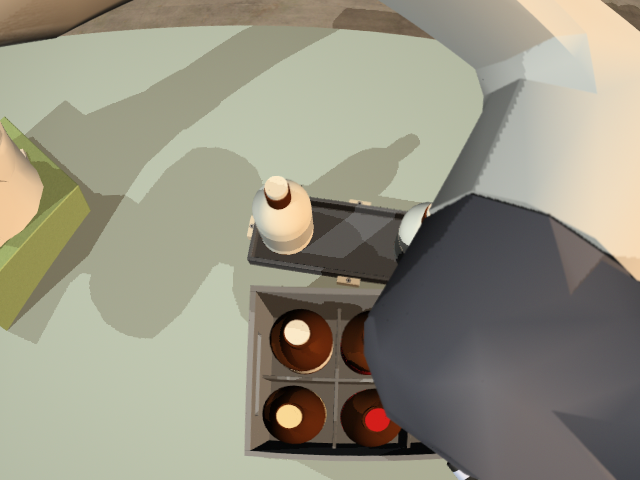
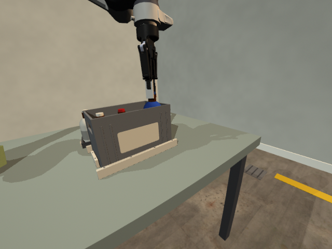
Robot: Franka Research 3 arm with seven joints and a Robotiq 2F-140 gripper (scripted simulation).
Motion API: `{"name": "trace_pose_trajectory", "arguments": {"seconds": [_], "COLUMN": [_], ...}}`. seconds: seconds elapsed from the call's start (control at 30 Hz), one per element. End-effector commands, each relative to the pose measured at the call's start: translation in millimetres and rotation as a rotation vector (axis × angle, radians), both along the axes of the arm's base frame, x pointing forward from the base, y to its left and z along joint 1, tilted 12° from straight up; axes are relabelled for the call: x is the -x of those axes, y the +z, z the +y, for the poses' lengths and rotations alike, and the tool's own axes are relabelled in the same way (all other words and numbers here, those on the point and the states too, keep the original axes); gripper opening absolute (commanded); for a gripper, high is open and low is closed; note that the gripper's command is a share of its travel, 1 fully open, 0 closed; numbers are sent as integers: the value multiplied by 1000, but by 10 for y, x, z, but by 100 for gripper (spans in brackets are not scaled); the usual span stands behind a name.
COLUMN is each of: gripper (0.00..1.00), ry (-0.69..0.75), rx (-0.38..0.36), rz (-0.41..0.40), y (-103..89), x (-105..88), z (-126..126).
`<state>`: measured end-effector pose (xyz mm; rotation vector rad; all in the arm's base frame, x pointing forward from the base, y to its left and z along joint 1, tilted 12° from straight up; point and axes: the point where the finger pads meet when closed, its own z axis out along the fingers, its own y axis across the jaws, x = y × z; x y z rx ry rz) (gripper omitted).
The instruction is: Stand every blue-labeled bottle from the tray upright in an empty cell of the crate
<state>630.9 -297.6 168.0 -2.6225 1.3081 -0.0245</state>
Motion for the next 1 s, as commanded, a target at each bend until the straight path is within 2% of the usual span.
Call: {"name": "trace_pose_trajectory", "arguments": {"seconds": [0.0,0.6,0.97], "gripper": [0,0,0], "ry": [1,1,1], "rx": [12,12,12], "rz": [-9,-9,-9], "y": [41,-34,-156], "x": [-20,-29,-43], "z": [-41,-29,-10]}}
